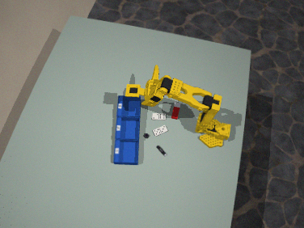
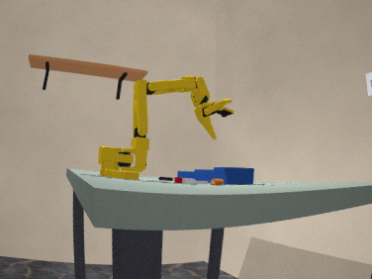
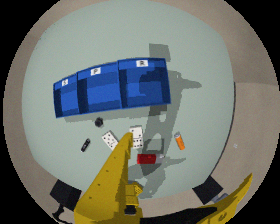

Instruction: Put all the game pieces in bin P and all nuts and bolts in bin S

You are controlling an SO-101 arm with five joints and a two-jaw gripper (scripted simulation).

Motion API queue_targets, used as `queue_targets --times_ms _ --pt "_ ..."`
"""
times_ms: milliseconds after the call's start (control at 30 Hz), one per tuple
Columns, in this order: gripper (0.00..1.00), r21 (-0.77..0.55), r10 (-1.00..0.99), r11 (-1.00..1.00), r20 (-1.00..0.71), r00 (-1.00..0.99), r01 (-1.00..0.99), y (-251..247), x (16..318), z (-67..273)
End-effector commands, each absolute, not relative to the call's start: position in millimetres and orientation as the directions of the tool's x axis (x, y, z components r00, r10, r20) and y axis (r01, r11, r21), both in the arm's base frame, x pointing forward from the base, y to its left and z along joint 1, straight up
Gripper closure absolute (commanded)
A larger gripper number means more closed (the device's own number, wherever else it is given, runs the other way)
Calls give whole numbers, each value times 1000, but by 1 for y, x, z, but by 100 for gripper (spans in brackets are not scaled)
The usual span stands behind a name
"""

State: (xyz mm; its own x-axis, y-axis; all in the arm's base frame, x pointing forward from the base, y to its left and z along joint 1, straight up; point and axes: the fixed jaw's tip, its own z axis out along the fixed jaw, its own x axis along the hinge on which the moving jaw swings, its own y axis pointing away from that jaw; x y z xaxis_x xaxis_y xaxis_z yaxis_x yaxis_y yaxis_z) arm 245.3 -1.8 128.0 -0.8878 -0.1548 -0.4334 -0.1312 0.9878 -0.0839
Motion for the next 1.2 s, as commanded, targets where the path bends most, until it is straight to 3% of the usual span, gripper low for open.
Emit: queue_targets --times_ms 0,400,1167 --pt "0 -97 -171 985 -481 -860 -142 0 251 138" --pt "0 -103 -180 984 -493 -851 -148 0 255 138" --pt "0 -230 -318 948 -651 -690 -220 0 327 143"
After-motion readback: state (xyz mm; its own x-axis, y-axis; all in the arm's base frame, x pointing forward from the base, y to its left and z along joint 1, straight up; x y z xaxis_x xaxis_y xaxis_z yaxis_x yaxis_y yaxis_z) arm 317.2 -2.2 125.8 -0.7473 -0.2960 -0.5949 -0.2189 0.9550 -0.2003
